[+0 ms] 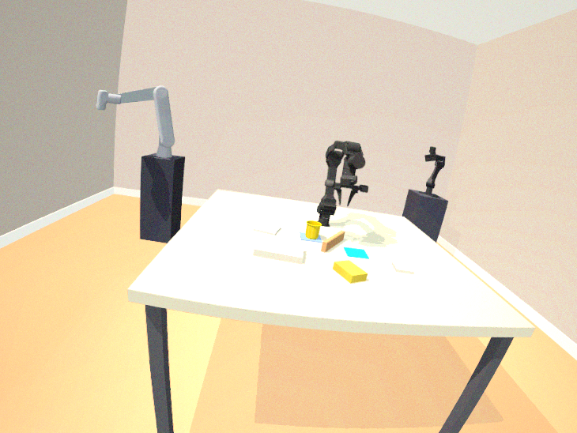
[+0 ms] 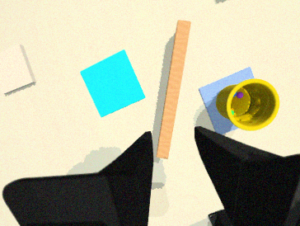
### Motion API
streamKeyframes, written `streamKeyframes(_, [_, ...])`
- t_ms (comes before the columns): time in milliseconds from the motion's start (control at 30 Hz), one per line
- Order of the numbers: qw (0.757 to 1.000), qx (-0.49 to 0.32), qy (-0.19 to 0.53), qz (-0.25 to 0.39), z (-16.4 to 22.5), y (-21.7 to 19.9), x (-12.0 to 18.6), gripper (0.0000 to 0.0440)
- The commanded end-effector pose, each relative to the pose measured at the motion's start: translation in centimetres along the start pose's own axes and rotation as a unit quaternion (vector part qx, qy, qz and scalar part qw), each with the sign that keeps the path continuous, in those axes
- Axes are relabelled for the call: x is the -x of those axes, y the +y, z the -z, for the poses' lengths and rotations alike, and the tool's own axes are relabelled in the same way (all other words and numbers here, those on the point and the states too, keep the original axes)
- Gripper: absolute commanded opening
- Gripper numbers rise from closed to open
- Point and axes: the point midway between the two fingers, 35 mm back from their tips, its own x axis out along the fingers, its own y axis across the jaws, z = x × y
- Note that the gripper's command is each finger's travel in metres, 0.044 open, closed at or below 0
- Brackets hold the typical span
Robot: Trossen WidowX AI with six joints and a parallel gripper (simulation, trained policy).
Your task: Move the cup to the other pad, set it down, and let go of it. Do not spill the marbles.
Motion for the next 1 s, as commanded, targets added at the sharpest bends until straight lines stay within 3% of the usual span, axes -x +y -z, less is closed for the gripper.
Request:
streamKeyframes(0, [1.000,0.004,0.020,0.016,0.1,-0.6,-0.2,0.0155])
streamKeyframes(967, [0.988,-0.010,0.132,0.079,1.1,-4.2,-4.1,0.0181])
